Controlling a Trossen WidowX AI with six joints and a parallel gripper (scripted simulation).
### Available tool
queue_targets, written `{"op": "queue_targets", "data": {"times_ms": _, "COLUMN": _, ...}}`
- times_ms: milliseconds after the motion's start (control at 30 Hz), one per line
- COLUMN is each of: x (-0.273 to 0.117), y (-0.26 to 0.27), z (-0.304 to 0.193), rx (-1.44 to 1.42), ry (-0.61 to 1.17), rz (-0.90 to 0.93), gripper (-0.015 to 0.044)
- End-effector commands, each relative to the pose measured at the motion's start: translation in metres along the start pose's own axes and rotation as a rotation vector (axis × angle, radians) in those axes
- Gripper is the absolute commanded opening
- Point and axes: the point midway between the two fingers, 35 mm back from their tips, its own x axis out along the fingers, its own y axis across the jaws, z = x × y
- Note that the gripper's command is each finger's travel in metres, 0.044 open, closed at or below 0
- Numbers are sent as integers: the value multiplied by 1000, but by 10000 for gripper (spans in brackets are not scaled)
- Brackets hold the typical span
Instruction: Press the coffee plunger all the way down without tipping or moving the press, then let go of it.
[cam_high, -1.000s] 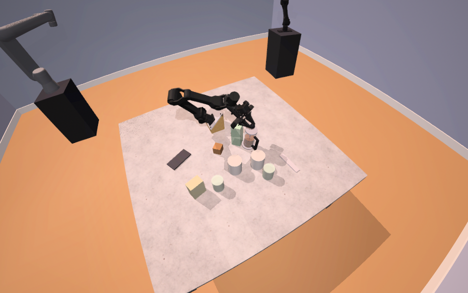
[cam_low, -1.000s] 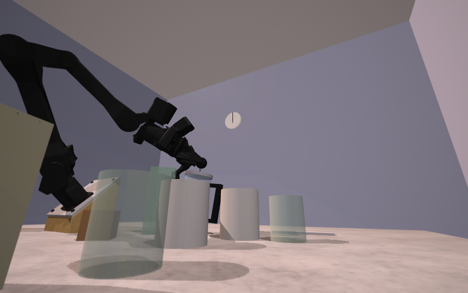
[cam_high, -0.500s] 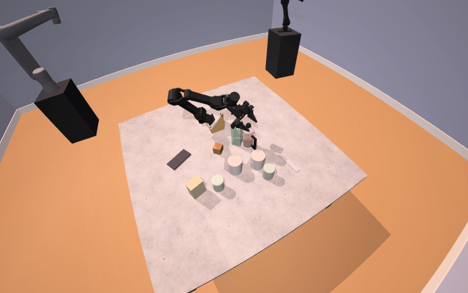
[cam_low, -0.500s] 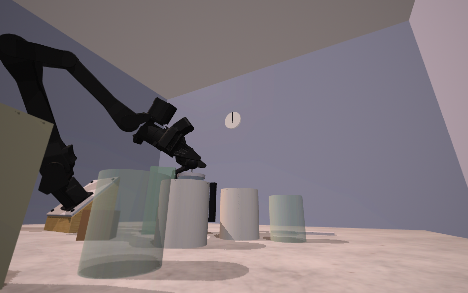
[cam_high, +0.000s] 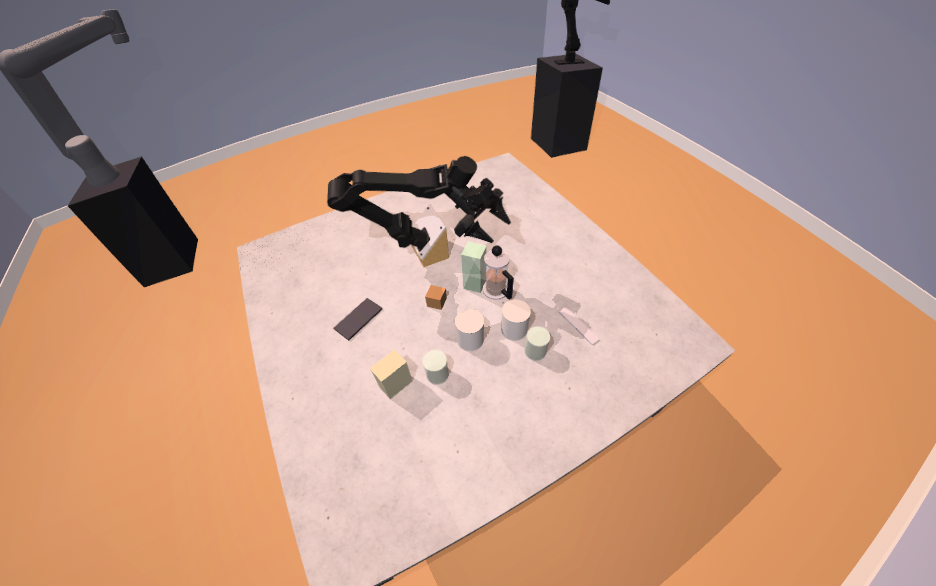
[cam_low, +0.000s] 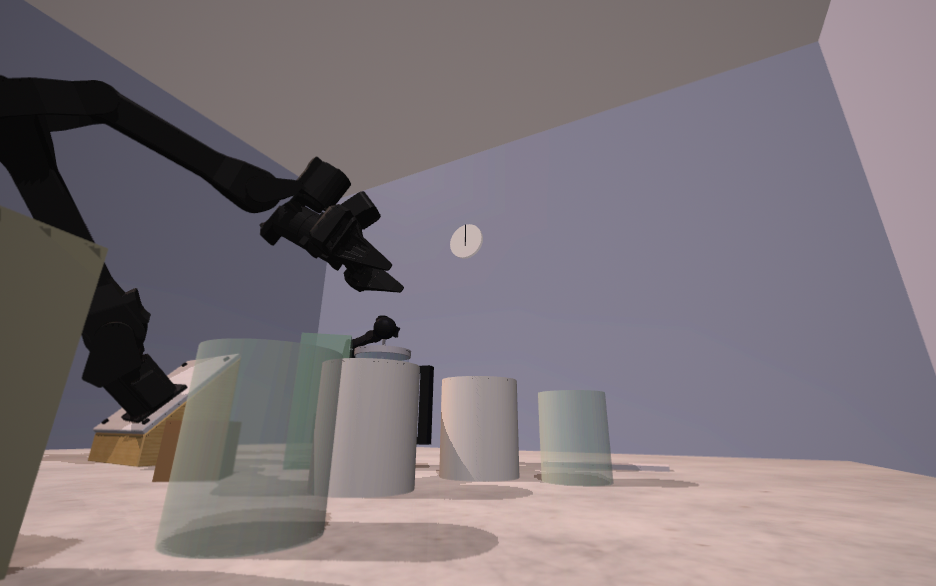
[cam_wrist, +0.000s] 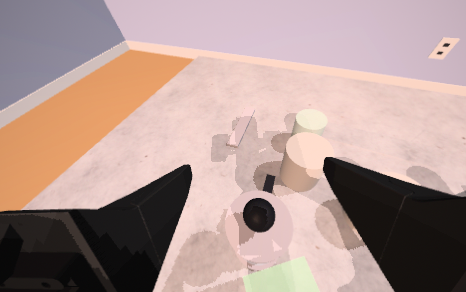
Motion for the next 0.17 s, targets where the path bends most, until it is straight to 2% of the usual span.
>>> {"op": "queue_targets", "data": {"times_ms": 0, "x": -8, "y": -2, "z": 5, "rx": 2, "ry": 3, "rz": -7, "gripper": 440}}
{"op": "queue_targets", "data": {"times_ms": 133, "x": -8, "y": -2, "z": 5, "rx": 2, "ry": 3, "rz": -7, "gripper": 440}}
